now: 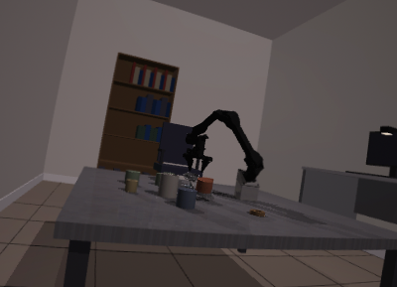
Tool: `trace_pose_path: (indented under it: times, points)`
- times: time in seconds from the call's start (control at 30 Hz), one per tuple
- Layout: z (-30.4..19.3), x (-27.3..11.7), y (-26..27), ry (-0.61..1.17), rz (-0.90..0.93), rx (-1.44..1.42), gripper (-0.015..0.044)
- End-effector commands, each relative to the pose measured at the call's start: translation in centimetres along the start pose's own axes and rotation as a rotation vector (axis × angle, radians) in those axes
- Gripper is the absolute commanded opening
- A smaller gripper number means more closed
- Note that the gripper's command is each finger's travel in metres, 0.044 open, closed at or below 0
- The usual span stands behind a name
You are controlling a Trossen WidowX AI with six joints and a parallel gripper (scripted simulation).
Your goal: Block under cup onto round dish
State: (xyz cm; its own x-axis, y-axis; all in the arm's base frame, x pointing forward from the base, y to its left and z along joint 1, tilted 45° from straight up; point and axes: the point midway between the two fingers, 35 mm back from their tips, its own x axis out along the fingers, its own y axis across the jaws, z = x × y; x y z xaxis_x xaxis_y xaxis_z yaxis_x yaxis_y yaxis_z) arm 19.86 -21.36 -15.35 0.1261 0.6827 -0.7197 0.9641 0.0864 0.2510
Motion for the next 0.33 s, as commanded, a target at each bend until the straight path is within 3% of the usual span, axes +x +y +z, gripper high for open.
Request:
trace_pose_path:
  times: [0.0,0.3]
  points:
    - [0.09,-2.19,-0.03,-0.015,0.004,-0.005,0.044]
    - [0.09,-2.19,-0.03,-0.015,0.004,-0.005,0.044]
